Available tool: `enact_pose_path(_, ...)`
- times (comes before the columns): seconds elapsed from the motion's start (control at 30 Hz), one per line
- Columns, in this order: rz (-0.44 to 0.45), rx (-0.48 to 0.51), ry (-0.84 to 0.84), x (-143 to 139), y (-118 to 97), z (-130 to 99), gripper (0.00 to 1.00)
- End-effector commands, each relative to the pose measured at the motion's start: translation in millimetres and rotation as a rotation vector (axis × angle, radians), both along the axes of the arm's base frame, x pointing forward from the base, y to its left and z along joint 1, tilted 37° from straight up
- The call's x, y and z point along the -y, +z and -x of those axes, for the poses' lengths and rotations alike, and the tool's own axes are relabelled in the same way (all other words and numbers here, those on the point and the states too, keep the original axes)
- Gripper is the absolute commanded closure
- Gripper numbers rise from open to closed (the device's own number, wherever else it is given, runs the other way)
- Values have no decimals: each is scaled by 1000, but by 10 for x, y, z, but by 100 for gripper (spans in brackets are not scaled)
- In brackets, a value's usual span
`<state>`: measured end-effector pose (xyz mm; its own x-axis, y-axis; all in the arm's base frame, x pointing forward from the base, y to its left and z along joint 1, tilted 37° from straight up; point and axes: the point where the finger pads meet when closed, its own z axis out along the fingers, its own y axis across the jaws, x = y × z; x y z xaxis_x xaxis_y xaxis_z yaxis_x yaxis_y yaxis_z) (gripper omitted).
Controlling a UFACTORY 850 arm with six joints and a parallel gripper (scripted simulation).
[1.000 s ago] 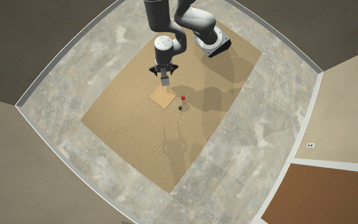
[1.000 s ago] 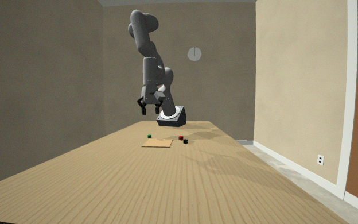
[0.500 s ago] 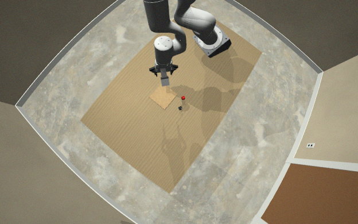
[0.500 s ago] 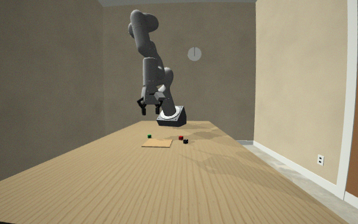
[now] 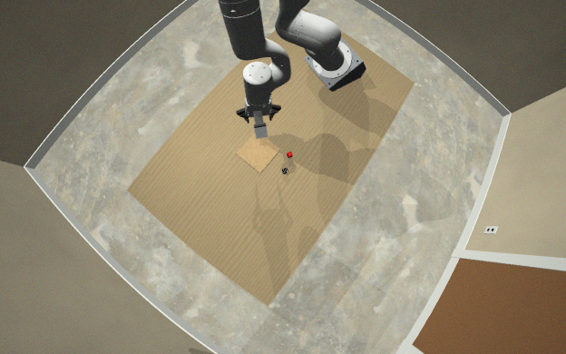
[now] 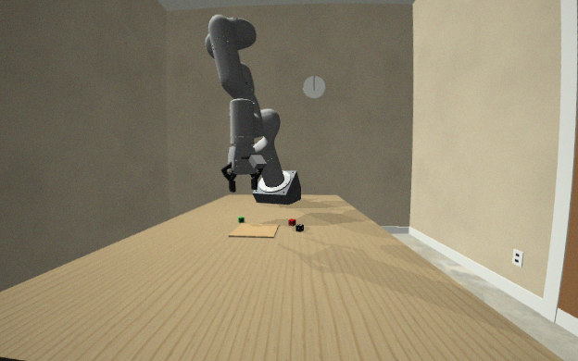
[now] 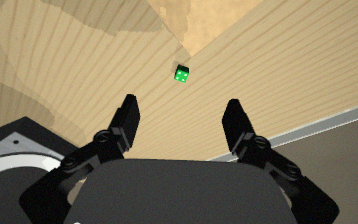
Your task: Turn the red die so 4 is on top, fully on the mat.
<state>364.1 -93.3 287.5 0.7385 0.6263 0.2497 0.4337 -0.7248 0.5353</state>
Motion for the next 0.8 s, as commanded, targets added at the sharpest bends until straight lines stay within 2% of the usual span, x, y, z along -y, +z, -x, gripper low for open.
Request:
enact_pose_path(0.0,9,12,-3,49,-115,-89,0)
enact_pose_path(0.77,9,12,-3,223,-570,-386,0)
